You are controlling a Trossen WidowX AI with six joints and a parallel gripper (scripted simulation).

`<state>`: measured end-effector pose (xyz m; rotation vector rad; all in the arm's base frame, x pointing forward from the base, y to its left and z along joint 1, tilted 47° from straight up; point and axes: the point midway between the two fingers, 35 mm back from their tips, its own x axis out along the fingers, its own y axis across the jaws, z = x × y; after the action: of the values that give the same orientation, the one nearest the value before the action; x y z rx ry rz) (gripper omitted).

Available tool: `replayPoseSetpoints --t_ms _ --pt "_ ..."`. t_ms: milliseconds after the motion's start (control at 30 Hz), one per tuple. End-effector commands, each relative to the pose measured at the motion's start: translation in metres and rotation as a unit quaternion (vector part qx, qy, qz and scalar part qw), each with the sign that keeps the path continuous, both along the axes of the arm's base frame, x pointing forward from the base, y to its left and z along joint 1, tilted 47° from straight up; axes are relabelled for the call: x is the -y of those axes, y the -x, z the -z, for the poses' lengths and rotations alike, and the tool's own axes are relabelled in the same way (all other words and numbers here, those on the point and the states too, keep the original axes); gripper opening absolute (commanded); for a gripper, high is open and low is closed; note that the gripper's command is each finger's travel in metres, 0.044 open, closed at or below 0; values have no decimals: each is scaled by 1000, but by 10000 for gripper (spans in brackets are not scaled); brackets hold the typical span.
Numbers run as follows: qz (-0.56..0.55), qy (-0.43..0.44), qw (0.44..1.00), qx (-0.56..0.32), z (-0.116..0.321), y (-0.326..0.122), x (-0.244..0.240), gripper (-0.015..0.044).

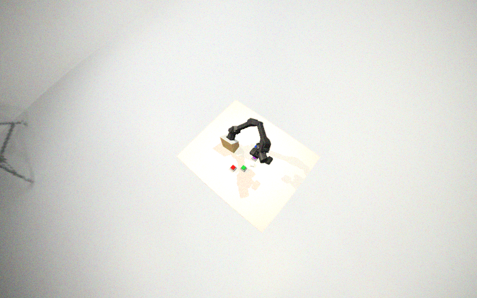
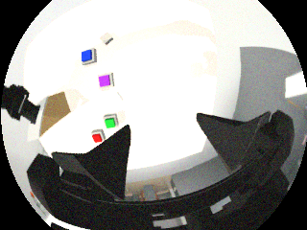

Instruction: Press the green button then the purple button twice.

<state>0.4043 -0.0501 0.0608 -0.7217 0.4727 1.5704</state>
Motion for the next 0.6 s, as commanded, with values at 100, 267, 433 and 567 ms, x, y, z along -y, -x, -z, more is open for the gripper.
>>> replayPoseSetpoints --t_ms 100,267,433,567 --pt "87 10 991 -104 26 16 6 400" --pt "258 33 915 -307 76 56 12 400" --pt "358 50 832 -421 103 87 12 400" --pt "413 60 769 -484 118 108 10 400"
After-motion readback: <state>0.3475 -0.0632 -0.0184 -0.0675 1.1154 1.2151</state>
